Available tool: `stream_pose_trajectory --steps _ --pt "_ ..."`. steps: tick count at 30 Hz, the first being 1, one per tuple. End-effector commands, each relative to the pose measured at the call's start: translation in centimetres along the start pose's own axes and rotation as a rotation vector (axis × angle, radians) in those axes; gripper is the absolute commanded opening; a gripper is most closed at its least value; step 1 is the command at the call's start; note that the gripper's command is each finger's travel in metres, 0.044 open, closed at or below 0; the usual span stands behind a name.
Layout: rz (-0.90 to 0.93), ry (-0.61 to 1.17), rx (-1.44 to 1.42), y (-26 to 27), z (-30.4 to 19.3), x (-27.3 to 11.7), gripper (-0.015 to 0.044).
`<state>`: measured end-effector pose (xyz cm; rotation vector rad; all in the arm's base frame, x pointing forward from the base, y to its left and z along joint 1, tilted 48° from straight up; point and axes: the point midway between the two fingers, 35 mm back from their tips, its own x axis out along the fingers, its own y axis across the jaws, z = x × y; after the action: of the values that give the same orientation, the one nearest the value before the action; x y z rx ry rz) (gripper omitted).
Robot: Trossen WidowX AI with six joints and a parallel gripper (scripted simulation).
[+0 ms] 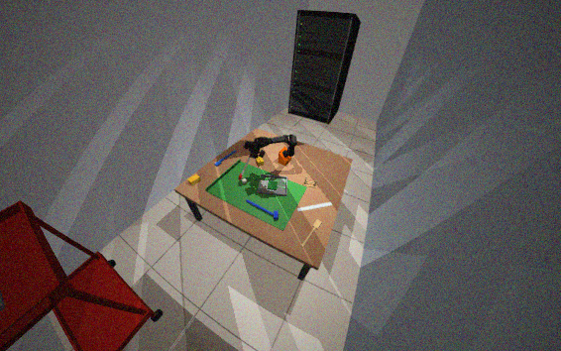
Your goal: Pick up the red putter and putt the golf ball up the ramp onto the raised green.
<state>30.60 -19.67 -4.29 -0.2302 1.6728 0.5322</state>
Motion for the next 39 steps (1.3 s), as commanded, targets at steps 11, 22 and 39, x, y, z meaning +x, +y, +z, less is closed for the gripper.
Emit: stream_pose_trajectory --steps 11,22,39 --pt "0.004 -0.004 0.006 0.0 1.0 2.0 0.0000" --pt "0.000 -0.002 -0.001 0.1 1.4 2.6 0.0000" --pt "0.001 -0.005 0.004 -2.4 2.1 4.0 0.0000"
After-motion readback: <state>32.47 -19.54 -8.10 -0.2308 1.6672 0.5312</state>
